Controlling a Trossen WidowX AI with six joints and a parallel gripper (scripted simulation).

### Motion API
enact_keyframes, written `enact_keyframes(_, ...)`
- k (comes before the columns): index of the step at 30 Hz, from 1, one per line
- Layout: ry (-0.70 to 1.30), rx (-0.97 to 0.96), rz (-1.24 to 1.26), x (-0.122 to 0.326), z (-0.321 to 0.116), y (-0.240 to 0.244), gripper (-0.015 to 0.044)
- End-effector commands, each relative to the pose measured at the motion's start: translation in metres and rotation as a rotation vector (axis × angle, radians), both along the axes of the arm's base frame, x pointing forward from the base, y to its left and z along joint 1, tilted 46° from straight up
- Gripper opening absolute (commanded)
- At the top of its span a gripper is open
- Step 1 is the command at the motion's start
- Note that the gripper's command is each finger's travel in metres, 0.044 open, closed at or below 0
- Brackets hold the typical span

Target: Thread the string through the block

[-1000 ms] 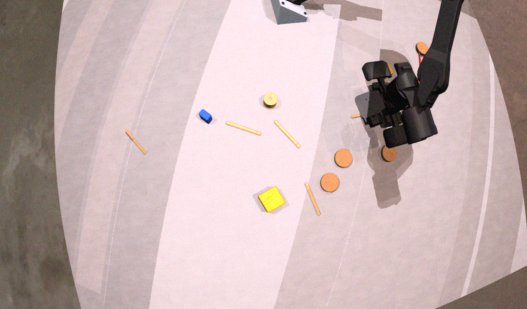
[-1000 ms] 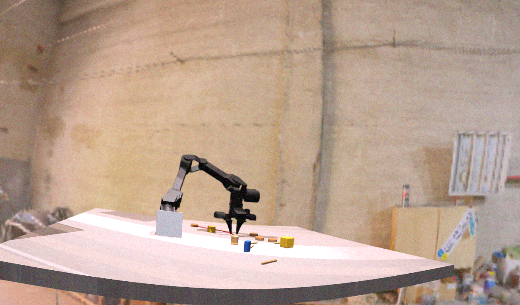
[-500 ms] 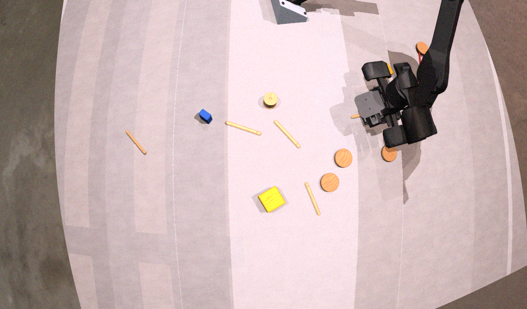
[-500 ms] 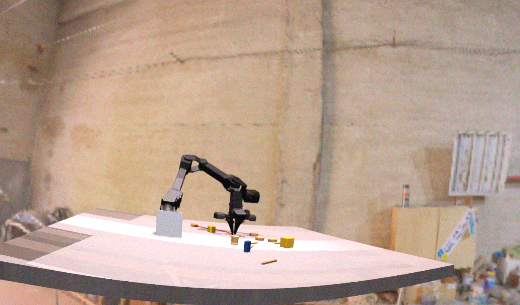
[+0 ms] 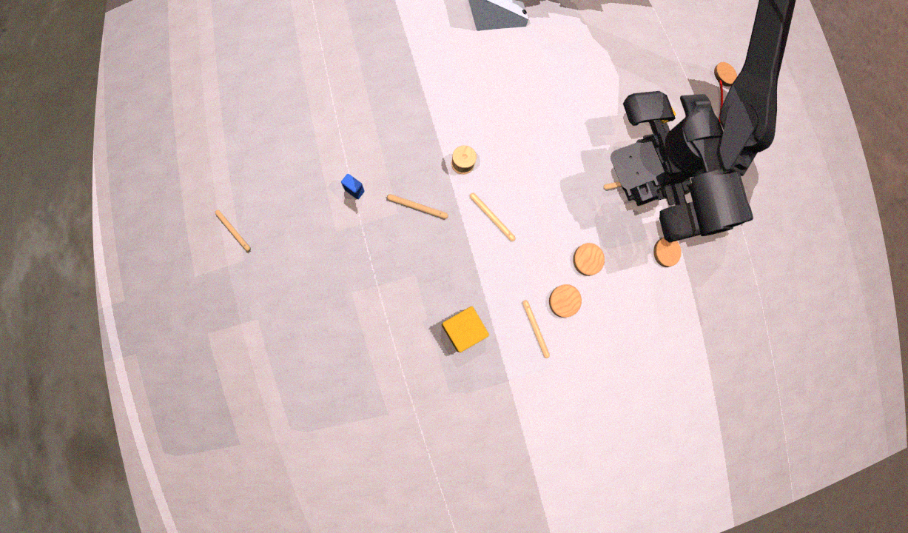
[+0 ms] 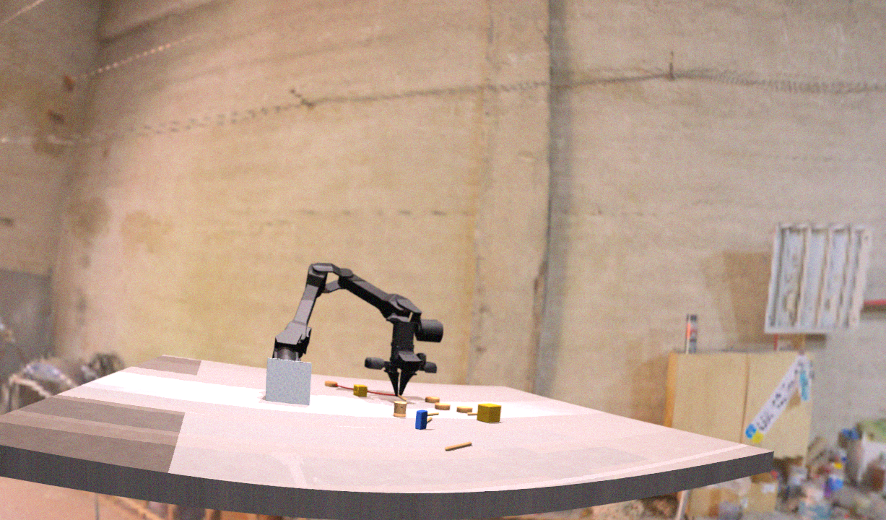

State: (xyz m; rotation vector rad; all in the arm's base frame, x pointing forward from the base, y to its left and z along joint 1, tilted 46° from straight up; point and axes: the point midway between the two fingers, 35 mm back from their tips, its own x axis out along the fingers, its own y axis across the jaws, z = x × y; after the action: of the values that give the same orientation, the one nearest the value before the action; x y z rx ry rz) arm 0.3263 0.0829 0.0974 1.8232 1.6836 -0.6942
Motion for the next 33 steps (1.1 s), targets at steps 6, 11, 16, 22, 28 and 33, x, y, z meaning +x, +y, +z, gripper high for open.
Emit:
enact_keyframes(6,-0.006,-0.003,0.002,0.000,0.009,-0.009,0.0000)
enact_keyframes(11,-0.006,-0.003,0.002,0.000,0.013,-0.014,0.0000)
enact_keyframes(16,-0.005,-0.003,0.002,-0.001,0.018,-0.019,0.0000)
enact_keyframes(22,-0.005,-0.003,0.002,-0.002,0.023,-0.024,0.0000)
enact_keyframes(28,-0.005,-0.003,0.002,-0.003,0.029,-0.030,0.0000)
enact_keyframes(33,-0.005,-0.002,0.002,-0.004,0.033,-0.034,0.0000)
